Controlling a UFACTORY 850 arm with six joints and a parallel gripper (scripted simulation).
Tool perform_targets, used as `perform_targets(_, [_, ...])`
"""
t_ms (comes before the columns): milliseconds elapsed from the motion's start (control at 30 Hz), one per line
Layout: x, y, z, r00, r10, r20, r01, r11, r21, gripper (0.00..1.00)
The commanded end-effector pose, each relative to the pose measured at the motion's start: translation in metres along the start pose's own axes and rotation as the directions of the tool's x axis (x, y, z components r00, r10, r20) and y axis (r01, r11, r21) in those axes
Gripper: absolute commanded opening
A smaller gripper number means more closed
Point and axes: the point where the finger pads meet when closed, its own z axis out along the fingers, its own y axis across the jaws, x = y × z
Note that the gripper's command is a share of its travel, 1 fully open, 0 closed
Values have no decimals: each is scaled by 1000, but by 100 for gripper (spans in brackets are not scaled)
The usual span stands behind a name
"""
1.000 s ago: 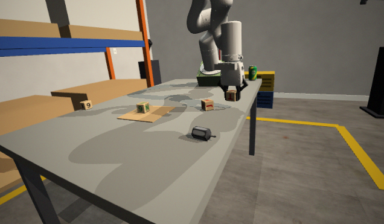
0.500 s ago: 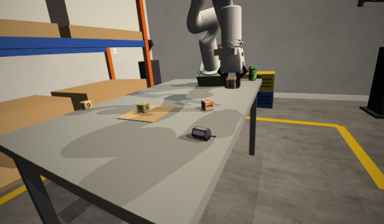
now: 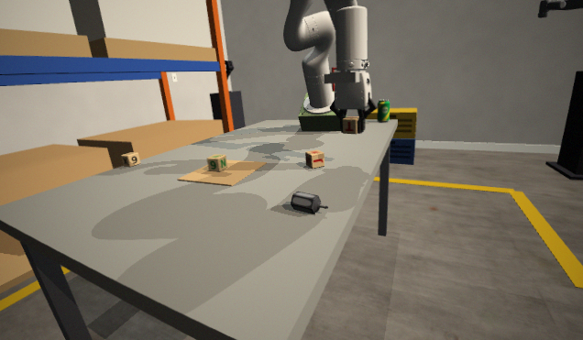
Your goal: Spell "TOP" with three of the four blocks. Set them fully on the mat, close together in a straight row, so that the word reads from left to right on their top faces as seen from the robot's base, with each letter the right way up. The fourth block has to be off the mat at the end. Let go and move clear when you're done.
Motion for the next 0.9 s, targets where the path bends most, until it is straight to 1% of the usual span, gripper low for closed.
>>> perform_targets(0, [2,-1,11,992,123,-3,-123,992,1,44])
perform_targets(233, [2,-1,30,946,323,-1,-323,946,1,44])
perform_targets(300, [2,-1,33,934,357,0,-357,934,1,44])
perform_targets(567, [1,0,35,931,365,-10,-365,931,-3,44])
perform_targets(633, [1,1,35,931,365,-32,-365,931,-9,44])
perform_targets(700, [0,2,35,929,363,-70,-365,931,-12,44])
perform_targets(767, [1,0,34,924,362,-124,-366,931,-5,44])
perform_targets(800, [2,0,35,918,361,-165,-366,931,-2,44])
perform_targets(867, [1,1,35,912,358,-202,-366,930,-5,44])
